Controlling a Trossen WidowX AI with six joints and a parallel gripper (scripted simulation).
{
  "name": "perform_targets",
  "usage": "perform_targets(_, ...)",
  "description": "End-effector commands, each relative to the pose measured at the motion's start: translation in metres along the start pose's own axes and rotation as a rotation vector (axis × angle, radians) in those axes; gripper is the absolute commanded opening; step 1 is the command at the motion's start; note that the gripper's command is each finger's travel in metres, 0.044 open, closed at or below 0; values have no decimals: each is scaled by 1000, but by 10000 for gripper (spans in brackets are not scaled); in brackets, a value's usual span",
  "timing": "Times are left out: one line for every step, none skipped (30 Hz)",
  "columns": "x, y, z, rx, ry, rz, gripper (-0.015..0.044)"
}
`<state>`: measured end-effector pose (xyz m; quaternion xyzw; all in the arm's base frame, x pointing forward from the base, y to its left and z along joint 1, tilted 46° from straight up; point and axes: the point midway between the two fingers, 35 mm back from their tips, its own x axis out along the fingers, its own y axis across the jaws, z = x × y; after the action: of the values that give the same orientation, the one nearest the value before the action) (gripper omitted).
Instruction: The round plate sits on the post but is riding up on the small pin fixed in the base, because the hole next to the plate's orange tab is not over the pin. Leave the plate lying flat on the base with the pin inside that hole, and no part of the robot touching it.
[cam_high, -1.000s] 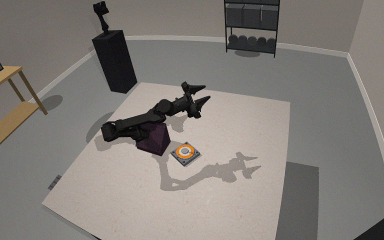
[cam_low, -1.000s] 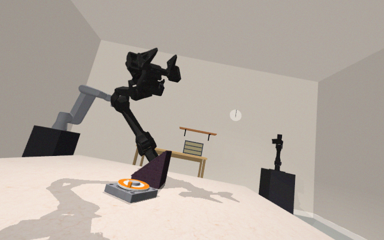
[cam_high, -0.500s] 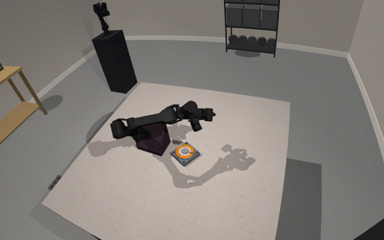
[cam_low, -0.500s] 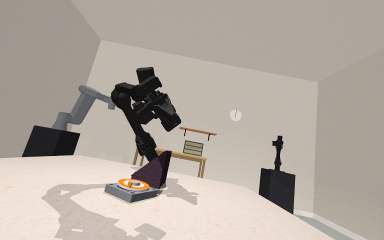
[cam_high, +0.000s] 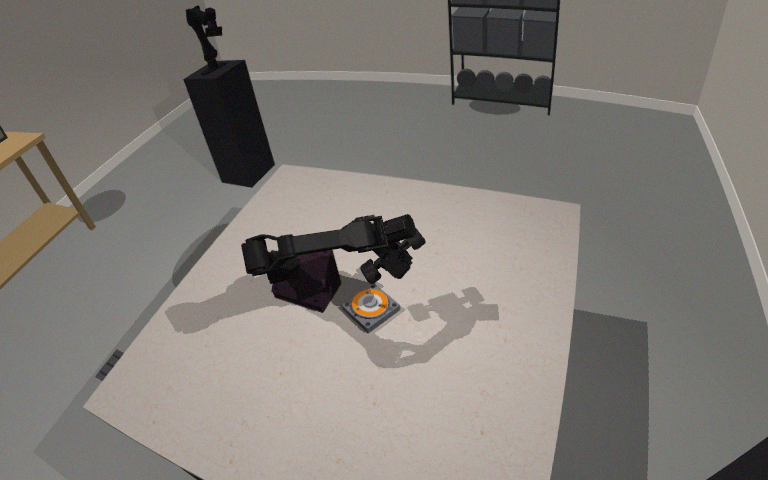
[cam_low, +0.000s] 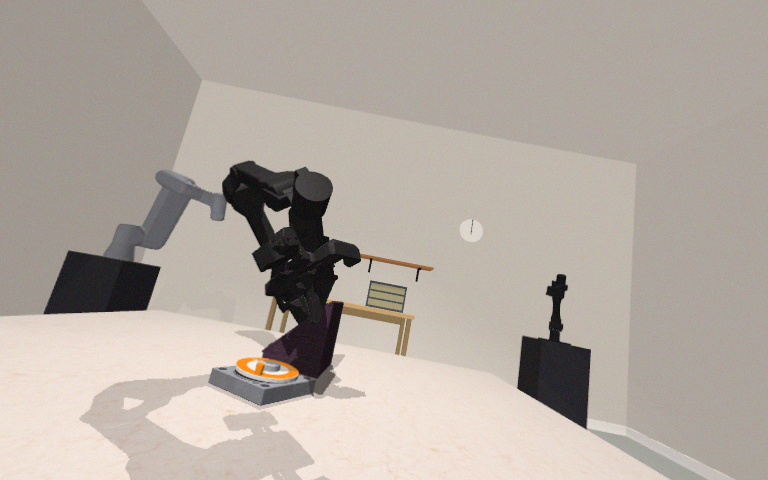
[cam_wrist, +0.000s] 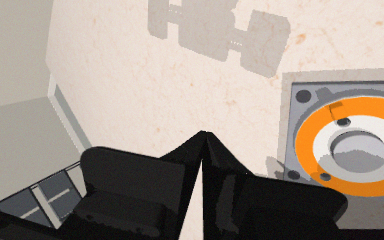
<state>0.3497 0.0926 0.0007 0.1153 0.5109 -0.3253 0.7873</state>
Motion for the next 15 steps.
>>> perform_targets(8,-69,12,-780,118,-444,0)
perform_targets(8,-69,12,-780,118,-444,0)
perform_targets(8,-69,12,-780,118,-444,0)
perform_targets(8,-69,12,-780,118,-444,0)
perform_targets(9,-68,10,-780,118,-444,0)
perform_targets(9,-67,8,-780,118,-443,0)
perform_targets(9,-67,8,-780,118,-443,0)
perform_targets(9,-67,8,-780,118,-443,0)
perform_targets(9,-67,8,-780,118,-443,0)
perform_targets(9,-67,8,-780,118,-443,0)
perform_targets(9,-67,8,-780,118,-443,0)
perform_targets(9,-67,8,-780,118,-443,0)
perform_targets(9,-68,9,-780,118,-444,0)
perform_targets(9,-68,10,-780,118,-444,0)
perform_targets(9,-68,10,-780,118,-444,0)
